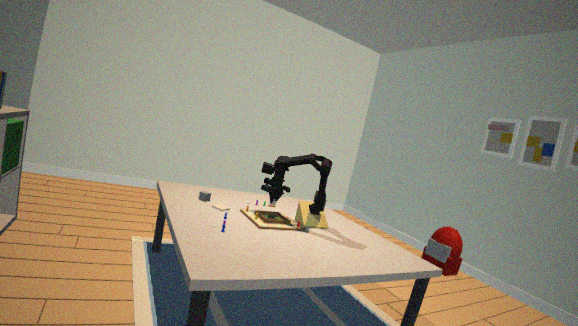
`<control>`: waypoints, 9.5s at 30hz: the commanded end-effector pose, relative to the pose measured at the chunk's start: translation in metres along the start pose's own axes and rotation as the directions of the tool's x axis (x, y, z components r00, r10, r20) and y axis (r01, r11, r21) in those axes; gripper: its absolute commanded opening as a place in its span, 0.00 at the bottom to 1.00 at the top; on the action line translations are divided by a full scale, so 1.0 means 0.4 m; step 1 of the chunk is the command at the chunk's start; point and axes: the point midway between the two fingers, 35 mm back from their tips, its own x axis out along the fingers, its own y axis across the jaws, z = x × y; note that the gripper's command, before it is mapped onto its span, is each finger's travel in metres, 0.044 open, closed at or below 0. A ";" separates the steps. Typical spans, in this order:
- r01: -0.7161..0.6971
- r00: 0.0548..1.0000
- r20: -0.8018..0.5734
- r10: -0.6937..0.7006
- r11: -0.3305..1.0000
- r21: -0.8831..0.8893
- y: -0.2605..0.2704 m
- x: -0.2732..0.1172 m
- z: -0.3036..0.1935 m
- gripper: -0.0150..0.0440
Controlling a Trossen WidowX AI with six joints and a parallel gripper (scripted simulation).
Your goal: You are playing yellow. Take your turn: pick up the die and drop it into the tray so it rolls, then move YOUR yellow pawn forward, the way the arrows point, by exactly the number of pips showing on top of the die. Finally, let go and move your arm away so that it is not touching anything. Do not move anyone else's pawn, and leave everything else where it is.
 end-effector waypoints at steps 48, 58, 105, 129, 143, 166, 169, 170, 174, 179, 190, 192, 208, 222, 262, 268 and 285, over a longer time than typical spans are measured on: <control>-0.007 0.677 0.700 -0.227 0.949 0.314 0.038 -0.032 -0.126 0.25; -0.009 0.680 0.700 -0.221 0.951 0.308 0.037 -0.032 -0.128 0.25; 0.028 0.999 0.027 -0.019 0.928 -0.372 0.110 -0.008 -0.048 0.64; -0.013 1.000 -0.017 0.018 -0.195 -0.981 0.304 0.047 -0.042 0.59; -0.013 1.000 -0.017 0.019 -0.195 -0.981 0.303 0.086 -0.044 0.59; -0.014 1.000 -0.019 0.019 -0.195 -0.981 0.304 0.177 -0.046 0.59; -0.015 1.000 -0.019 0.019 -0.195 -0.981 0.304 0.187 -0.047 0.59; -0.015 1.000 -0.019 0.019 -0.195 -0.981 0.304 0.187 -0.047 0.59; -0.015 1.000 -0.019 0.019 -0.195 -0.981 0.304 0.187 -0.047 0.42; -0.015 1.000 -0.019 0.019 -0.195 -0.981 0.304 0.187 -0.047 0.33; -0.005 1.000 -0.010 0.025 -0.189 -0.982 0.310 0.153 -0.040 0.25; 0.000 1.000 -0.005 0.027 -0.186 -0.983 0.314 0.124 -0.036 0.25; -0.004 1.000 -0.008 0.020 -0.189 -0.982 0.310 -0.088 -0.032 0.25; -0.010 1.000 -0.013 0.015 -0.193 -0.981 0.276 -0.116 -0.096 0.25; -0.016 1.000 -0.019 0.012 -0.188 -0.982 0.032 0.012 -0.347 0.25; -0.019 1.000 -0.021 0.012 -0.187 -0.982 -0.017 0.038 -0.372 0.25; -0.021 1.000 -0.024 0.012 -0.187 -0.982 -0.061 0.137 -0.393 0.25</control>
